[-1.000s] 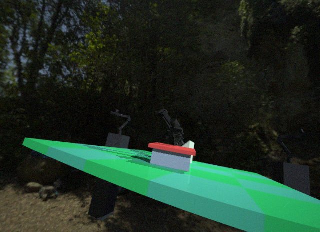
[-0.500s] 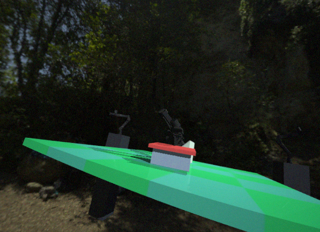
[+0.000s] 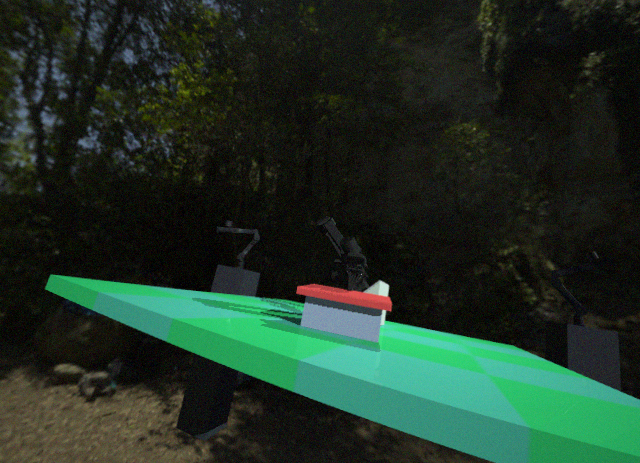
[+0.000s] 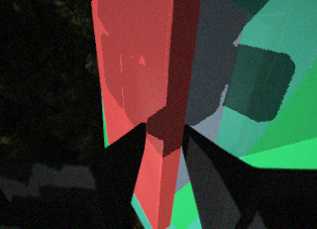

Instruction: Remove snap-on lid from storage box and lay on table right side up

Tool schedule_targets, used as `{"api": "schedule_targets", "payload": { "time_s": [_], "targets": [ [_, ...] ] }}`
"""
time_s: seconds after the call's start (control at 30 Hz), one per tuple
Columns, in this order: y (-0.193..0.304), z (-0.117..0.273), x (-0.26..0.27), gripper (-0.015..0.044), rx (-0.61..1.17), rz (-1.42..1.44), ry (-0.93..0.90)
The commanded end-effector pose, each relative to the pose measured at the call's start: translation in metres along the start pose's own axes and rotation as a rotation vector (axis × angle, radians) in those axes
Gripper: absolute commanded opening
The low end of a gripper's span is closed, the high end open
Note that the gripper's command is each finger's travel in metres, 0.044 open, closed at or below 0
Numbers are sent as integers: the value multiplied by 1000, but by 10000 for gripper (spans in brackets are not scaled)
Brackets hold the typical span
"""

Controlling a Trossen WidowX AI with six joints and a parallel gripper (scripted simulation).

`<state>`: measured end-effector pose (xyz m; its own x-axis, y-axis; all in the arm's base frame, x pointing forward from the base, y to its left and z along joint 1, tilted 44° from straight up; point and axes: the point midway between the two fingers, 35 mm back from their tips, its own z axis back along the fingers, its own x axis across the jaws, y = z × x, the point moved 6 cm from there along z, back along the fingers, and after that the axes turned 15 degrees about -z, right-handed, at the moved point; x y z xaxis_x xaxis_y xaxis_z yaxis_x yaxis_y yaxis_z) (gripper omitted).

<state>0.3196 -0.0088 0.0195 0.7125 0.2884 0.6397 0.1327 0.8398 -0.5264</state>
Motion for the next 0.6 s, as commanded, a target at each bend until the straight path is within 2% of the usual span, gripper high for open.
{"api": "schedule_targets", "payload": {
  "time_s": [0.0, 0.57],
  "targets": [
    [0, -1, 0, 0, 1, 2, 1],
    [1, 3, 5, 0, 3, 1, -2]
  ]
}}
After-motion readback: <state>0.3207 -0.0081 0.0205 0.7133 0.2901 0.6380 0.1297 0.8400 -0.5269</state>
